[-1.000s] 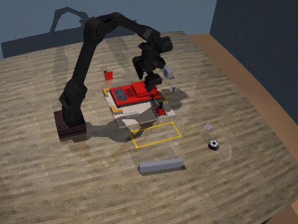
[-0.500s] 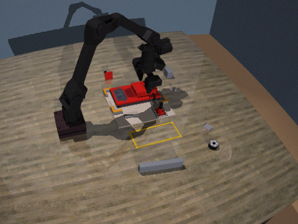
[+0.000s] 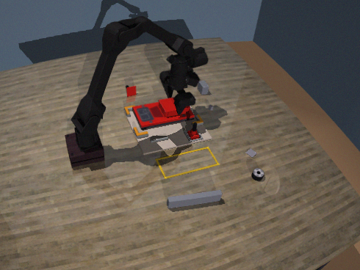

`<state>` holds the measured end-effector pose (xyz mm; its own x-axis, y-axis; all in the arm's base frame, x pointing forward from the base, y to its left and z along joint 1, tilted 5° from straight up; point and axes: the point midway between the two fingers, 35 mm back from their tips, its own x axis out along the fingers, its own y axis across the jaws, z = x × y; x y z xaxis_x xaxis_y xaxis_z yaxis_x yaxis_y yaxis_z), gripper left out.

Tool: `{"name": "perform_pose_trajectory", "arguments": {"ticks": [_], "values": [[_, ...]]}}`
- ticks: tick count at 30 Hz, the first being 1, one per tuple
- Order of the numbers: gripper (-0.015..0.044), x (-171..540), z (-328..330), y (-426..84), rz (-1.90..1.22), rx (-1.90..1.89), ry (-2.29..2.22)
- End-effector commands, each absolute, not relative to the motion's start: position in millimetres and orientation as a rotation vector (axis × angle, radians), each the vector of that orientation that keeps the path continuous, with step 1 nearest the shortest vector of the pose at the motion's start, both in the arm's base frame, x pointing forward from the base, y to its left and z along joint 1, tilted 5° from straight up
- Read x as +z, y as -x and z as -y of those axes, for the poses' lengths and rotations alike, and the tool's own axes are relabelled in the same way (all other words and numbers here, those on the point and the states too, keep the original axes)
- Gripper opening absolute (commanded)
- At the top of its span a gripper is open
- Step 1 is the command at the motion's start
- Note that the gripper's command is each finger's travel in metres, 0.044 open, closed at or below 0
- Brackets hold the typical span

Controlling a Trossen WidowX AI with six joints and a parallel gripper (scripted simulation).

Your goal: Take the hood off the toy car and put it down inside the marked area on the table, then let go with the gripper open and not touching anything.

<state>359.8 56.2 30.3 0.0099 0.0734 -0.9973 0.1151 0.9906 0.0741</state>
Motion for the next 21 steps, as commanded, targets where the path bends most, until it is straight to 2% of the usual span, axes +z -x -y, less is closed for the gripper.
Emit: {"name": "perform_pose_trajectory", "arguments": {"ticks": [1, 3, 6, 16, 21], "values": [[0.044, 26.6, -57.2, -359.3, -1.568, -0.032, -0.154], [0.044, 25.7, -57.3, -359.3, -1.568, -0.032, -0.154], [0.0361, 28.9, -56.3, -359.8, -1.562, -0.033, -0.149], [0.0295, 28.9, -56.3, -359.8, -1.562, -0.033, -0.149], [0.0163, 30.5, -56.2, -359.8, -1.562, -0.033, -0.149]]}}
